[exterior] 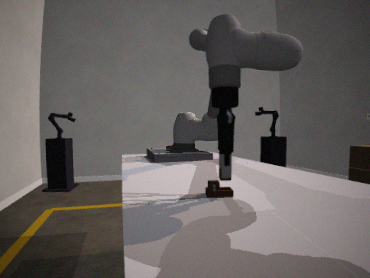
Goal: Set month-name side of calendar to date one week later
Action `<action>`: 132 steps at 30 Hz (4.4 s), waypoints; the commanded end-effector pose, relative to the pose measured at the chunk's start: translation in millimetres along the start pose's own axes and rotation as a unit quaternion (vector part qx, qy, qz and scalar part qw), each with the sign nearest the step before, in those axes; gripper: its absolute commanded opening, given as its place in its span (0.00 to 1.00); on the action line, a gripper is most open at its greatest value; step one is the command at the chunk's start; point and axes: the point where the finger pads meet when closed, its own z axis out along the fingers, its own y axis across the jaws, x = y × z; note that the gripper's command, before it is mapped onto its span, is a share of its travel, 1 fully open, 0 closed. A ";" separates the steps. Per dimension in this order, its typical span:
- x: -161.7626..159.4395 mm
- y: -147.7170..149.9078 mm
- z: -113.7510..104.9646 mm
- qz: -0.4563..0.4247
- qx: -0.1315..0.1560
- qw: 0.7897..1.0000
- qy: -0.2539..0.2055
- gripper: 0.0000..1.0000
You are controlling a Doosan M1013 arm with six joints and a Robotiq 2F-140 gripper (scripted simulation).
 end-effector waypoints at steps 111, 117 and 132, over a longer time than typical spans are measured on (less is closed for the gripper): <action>0.0 0.0 33.4 0.000 0.000 1.000 0.000 0.24; 0.0 0.0 33.6 0.000 0.000 1.000 0.000 0.24; 0.0 0.0 33.6 0.000 0.000 1.000 0.000 0.24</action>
